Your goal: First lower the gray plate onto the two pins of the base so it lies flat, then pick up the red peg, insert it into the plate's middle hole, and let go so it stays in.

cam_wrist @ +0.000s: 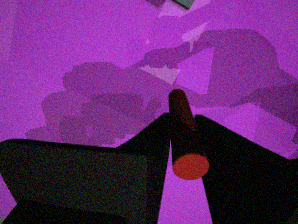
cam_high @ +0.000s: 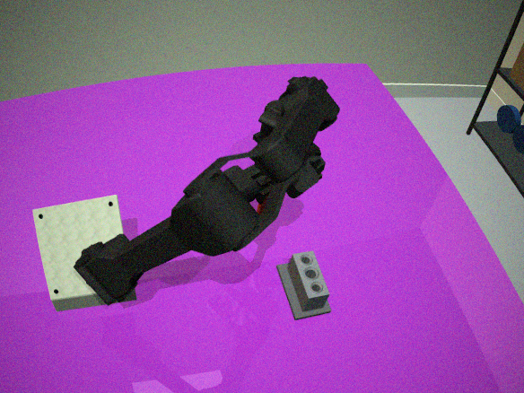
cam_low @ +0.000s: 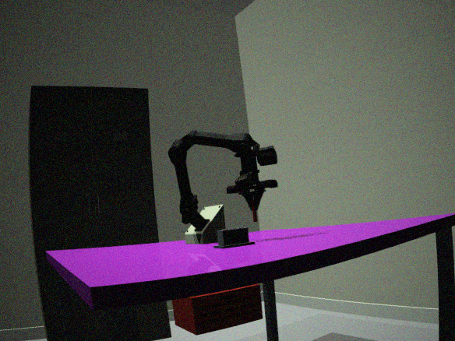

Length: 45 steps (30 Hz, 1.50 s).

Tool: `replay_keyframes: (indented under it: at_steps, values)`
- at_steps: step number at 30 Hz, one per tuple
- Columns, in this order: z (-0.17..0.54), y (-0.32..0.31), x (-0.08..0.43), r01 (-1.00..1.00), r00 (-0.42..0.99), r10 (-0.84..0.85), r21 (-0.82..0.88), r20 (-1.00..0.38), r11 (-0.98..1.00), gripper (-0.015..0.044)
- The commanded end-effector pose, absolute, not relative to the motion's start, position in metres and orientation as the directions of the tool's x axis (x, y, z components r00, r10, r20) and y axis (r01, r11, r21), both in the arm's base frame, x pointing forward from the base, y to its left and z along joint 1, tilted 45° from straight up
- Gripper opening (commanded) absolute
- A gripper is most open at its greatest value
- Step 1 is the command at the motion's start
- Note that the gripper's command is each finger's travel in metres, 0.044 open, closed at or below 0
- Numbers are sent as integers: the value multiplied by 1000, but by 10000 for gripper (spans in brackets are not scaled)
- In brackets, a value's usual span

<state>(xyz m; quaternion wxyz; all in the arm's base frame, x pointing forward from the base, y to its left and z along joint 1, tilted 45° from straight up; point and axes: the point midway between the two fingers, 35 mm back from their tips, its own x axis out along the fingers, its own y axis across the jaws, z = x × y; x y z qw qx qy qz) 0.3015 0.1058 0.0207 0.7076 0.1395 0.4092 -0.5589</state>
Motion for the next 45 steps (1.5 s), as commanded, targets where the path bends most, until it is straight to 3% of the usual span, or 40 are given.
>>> replay_keyframes:
  at_steps: [1, 45]
  values:
    - [32, 101, 310, 906, 53, -672, -246, -739, 343, 0]
    - [116, 11, 355, 904, 53, -696, -262, -717, 338, 0]
